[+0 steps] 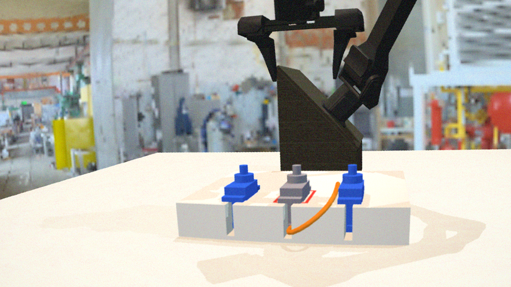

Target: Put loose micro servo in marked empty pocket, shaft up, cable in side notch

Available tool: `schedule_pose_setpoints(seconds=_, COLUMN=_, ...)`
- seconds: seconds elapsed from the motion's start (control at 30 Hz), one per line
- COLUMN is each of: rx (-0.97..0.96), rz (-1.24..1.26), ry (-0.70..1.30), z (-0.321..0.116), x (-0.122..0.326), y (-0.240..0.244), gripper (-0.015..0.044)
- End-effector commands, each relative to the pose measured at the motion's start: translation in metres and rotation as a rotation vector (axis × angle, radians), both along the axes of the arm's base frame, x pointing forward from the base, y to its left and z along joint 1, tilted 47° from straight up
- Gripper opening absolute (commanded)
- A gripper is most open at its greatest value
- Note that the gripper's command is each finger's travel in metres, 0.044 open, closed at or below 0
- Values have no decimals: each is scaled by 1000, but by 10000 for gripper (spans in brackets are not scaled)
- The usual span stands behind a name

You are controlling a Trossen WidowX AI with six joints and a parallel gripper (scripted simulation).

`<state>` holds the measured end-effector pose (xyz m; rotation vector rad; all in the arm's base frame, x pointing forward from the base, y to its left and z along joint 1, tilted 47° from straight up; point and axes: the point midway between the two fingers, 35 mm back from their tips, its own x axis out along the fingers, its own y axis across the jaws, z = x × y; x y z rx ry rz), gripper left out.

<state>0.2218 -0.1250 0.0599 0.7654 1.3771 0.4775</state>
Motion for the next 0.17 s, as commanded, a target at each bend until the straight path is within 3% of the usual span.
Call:
schedule_pose_setpoints(seconds=0.0, rx=-1, rz=5, ry=1, z=0, x=-1, y=0, gripper=440)
schedule_pose_setpoints(seconds=0.13, rx=-1, rz=5, ry=1, z=0, x=-1, y=0, gripper=440)
